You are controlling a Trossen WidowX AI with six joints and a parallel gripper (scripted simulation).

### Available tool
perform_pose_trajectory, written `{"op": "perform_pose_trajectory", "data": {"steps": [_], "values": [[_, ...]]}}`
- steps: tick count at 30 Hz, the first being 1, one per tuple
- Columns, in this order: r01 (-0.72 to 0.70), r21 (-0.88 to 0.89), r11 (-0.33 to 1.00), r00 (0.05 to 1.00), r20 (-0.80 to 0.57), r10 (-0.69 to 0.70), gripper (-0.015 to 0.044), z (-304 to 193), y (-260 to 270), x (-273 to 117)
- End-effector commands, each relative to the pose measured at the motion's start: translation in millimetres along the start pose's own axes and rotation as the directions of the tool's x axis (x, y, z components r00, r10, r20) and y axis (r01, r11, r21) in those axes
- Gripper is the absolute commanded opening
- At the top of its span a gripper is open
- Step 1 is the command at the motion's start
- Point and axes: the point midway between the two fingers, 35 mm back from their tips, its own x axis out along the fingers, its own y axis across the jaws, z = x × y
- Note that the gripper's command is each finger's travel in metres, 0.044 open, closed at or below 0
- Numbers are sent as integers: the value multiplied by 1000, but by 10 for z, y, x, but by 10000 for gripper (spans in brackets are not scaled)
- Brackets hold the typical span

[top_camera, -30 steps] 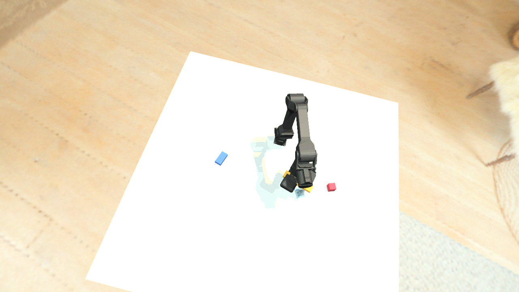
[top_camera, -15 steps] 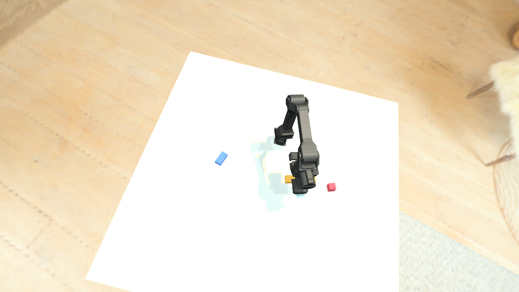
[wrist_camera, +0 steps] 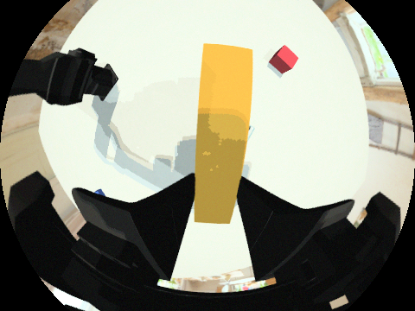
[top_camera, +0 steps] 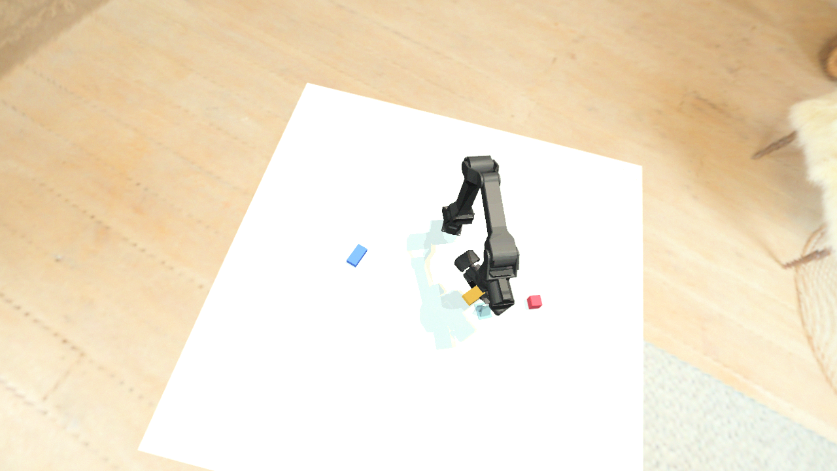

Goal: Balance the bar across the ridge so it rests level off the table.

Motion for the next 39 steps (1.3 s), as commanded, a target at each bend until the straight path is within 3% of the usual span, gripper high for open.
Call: {"op": "perform_pose_trajectory", "data": {"steps": [1, 11, 23, 29, 39], "values": [[-4, -138, 990, 1000, -5, 3, 0, -1, -41, -5], [-6, -509, 861, 1000, -7, 3, 0, -8, -190, -12], [1, -841, 541, 1000, -1, -3, 0, 27, -451, -16], [12, -921, 390, 1000, 10, -9, 0, 98, -598, -14], [13, -922, 387, 1000, 10, -9, 0, 127, -627, 70]]}}
